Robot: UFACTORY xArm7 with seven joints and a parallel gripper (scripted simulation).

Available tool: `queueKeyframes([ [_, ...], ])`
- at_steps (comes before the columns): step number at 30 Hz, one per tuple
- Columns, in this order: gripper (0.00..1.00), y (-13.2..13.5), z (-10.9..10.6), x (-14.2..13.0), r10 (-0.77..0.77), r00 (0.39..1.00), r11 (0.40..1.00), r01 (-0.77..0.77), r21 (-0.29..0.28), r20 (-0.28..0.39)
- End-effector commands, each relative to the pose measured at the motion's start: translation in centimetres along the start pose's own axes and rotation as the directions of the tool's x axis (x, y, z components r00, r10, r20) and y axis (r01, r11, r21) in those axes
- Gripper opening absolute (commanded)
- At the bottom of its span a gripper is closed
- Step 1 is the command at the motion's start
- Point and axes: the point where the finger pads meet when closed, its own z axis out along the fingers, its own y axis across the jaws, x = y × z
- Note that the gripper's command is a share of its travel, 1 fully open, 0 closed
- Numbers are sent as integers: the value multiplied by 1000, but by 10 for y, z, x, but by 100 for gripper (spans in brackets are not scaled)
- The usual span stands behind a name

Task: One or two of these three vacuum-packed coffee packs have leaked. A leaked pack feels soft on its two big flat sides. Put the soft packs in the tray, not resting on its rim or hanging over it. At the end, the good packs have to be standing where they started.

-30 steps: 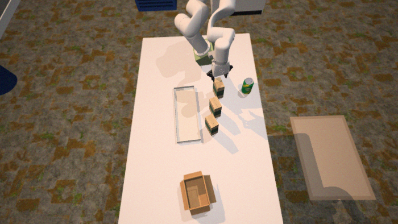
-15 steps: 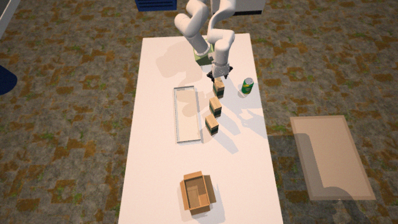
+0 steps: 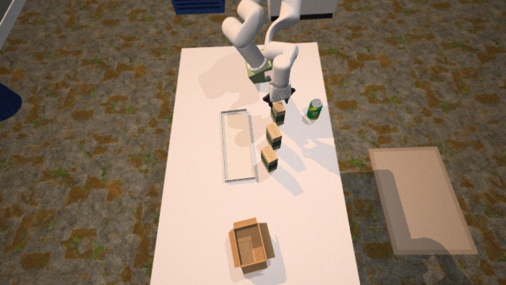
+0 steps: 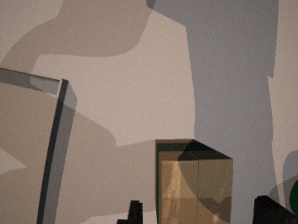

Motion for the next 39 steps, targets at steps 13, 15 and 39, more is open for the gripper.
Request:
queueKeyframes([
  [13,84,1,-1,-2,0,1000,1000,0,-1,3],
  [15,84,1,-1,-2,0,1000,1000,0,-1,3],
  [39,84,1,21,-2,0,1000,1000,0,-1,3],
])
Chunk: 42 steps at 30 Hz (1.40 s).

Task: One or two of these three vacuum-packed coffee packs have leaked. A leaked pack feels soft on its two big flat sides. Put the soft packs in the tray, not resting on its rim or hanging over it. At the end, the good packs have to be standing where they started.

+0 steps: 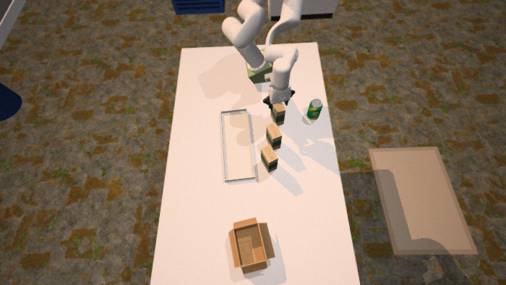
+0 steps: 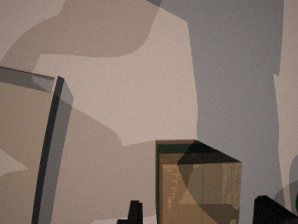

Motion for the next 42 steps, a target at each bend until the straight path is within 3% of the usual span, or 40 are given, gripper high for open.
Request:
queueKeyframes([
  [1,84,0,8,-1,0,1000,1000,0,-1,3],
  [17,84,0,34,-1,0,1000,1000,0,-1,3],
  [35,84,0,36,-1,0,1000,1000,0,-1,3],
  [36,24,0,36,-1,0,1000,1000,0,-1,3],
  [42,24,0,36,-1,0,1000,1000,0,-1,3],
])
